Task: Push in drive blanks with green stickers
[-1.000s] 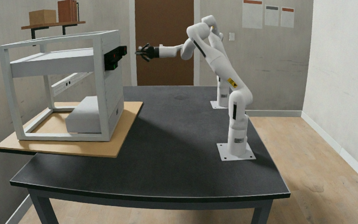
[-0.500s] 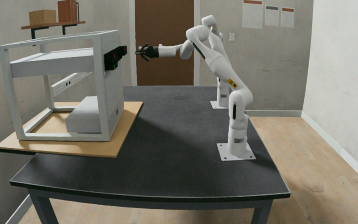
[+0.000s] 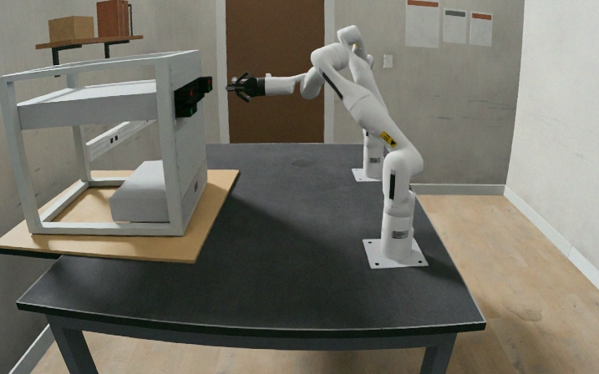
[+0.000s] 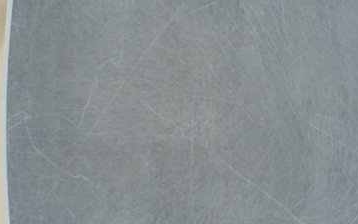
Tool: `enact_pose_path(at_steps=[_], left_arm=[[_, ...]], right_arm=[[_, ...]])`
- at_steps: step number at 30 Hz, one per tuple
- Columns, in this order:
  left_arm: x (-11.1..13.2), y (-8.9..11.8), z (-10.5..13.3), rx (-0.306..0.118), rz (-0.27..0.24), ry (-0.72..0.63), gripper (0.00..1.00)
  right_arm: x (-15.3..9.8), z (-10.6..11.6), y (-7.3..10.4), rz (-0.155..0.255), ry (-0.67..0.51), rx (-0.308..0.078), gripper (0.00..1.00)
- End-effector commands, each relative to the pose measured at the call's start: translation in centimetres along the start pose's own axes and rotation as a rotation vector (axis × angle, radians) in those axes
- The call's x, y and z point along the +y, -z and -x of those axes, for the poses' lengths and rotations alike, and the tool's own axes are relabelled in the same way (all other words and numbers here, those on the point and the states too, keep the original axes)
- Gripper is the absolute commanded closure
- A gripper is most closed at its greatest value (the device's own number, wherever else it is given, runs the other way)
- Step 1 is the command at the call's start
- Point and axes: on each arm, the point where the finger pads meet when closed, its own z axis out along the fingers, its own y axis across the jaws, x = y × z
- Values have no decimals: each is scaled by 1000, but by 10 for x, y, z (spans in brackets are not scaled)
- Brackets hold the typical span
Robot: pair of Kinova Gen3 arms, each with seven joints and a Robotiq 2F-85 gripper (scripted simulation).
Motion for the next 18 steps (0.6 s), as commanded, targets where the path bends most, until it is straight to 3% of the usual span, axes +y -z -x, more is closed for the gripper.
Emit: enact_pose_path(at_steps=[1, 10, 18], left_arm=[[-2, 0, 0, 0, -2, 2, 903], [-2, -16, 0, 0, -2, 2, 903], [-2, -52, 0, 0, -2, 2, 903]], right_arm=[[0, 0, 1, 0, 0, -2, 2], [0, 0, 1, 0, 0, -2, 2], [0, 0, 1, 0, 0, -2, 2]])
